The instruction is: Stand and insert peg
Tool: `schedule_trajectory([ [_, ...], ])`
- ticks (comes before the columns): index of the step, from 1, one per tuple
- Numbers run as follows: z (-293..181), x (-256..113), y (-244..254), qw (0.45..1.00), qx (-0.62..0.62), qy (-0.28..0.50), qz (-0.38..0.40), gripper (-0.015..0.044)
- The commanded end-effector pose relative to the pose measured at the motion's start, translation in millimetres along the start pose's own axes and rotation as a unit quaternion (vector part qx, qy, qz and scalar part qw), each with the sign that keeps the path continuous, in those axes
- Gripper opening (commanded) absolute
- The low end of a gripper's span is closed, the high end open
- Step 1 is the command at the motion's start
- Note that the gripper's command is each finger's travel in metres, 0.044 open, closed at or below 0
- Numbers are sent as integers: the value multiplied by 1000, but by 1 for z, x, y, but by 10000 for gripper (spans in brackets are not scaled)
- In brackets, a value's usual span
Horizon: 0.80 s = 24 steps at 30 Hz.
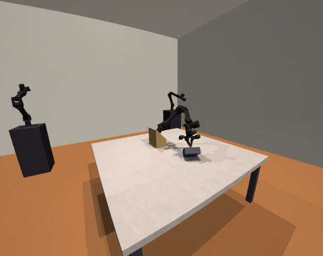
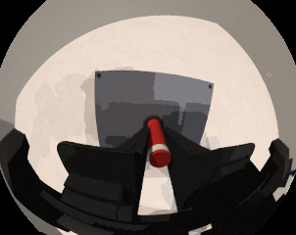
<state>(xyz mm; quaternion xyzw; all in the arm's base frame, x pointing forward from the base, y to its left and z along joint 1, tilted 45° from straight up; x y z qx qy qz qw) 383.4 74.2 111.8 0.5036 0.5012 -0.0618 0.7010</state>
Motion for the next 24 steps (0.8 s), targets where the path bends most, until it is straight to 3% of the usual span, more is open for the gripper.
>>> schedule_trajectory([
  [1, 0, 0, 0, 1000, 0, 0, 0, 0],
  [3, 0, 0, 0, 1000, 0, 0, 0, 0],
  [20, 0, -5, 1, 1000, 0, 0, 0, 440],
  [24, 1, -11, 1, 1000, 0, 0, -1, 440],
])
Point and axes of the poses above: the point midway between the two fingers, 35 mm back from their tips, its own x axis out along the fingers, its own y axis across the jaws, z = x × y, the point moved 5 cm from there along -x, back along the fingers, and after that the axes turned 13 degrees about x, right-handed, at the moved point
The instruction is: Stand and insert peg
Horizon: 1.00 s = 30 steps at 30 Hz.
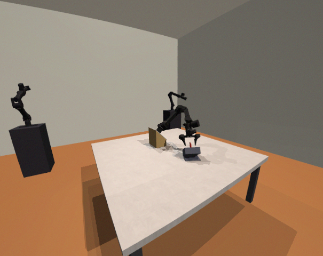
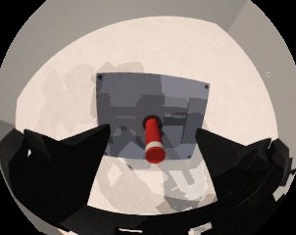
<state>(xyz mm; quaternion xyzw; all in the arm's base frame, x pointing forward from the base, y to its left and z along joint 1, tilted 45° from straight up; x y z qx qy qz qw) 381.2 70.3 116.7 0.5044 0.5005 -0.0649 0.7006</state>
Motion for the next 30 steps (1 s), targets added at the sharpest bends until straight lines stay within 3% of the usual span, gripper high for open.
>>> schedule_trajectory([
  [1, 0, -7, 1, 1000, -2, 1, 1, 440],
  [30, 5, -62, 3, 1000, 0, 1, -2, 440],
])
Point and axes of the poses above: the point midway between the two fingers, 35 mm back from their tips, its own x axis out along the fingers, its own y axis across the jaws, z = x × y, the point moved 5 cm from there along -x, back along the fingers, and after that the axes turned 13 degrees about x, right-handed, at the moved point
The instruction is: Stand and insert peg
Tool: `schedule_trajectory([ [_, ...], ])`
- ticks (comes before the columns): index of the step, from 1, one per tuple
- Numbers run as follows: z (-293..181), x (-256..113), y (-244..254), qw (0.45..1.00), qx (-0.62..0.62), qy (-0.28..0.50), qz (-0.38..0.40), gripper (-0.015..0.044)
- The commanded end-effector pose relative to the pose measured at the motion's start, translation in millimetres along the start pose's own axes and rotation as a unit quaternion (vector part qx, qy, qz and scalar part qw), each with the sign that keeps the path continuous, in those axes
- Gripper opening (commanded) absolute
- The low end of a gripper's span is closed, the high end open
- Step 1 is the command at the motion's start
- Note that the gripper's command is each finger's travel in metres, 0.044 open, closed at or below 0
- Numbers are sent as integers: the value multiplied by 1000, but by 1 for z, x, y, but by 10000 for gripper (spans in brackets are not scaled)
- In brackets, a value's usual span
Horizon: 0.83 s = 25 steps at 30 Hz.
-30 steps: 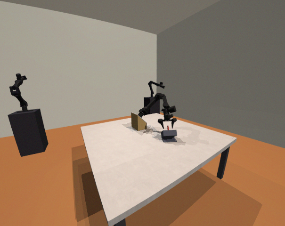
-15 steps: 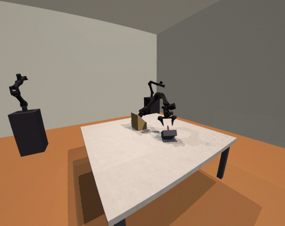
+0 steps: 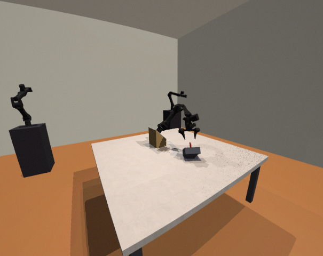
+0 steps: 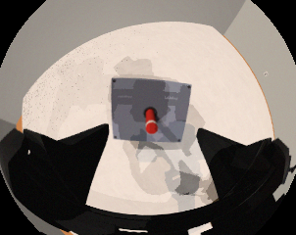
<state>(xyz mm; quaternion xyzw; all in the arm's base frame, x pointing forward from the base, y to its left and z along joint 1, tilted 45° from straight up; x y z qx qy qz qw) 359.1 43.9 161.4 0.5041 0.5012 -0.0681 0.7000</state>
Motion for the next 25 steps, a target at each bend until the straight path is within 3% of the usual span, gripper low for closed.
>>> schedule_trajectory([
  [1, 0, -8, 0, 1000, -2, 2, 0, 440],
  [25, 2, -41, -1, 1000, -1, 2, -1, 440],
])
Point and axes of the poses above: the point midway between the two fingers, 35 mm back from their tips, its own x axis out along the fingers, its own y axis across the jaws, z = x × y, the point moved 5 cm from there along -x, back along the fingers, and after that the axes turned 13 degrees about x, right-handed, at the moved point
